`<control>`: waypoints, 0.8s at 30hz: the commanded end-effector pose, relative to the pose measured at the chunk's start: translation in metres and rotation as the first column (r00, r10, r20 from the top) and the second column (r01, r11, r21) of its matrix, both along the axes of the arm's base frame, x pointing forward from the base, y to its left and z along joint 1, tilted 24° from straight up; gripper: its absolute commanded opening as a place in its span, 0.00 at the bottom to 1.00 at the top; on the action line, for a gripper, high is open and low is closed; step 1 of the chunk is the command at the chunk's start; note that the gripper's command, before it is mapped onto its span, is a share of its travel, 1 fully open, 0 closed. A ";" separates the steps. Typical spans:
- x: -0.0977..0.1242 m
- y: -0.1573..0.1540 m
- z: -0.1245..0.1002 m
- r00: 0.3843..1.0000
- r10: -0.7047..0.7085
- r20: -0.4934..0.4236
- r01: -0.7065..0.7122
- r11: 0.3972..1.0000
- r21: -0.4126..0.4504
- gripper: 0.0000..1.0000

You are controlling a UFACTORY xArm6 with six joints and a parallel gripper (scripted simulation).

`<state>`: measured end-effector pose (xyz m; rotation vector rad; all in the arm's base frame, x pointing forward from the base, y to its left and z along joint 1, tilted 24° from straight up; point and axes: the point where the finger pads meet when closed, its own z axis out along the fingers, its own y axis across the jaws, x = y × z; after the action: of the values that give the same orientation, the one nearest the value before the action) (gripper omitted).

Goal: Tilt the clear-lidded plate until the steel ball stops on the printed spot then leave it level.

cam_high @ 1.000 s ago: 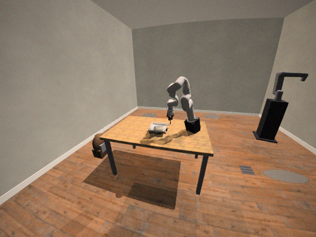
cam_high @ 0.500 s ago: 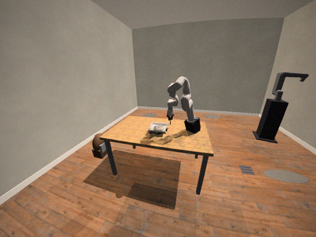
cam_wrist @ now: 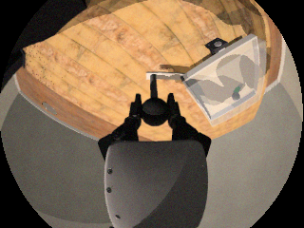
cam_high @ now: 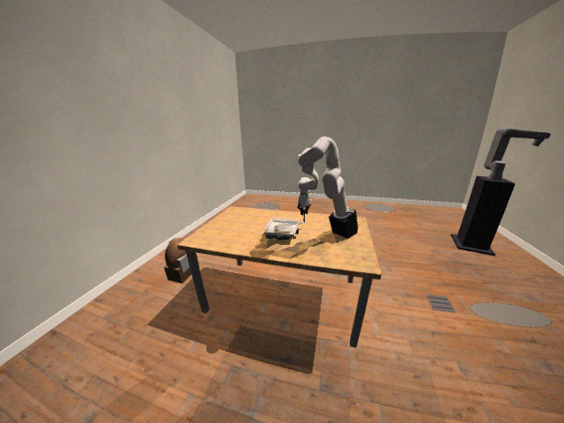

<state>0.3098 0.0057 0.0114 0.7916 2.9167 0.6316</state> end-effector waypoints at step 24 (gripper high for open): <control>0.000 -0.001 0.002 1.000 -0.002 0.000 0.002 1.000 -0.002 0.00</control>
<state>0.3096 0.0059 0.0133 0.7914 2.9188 0.6322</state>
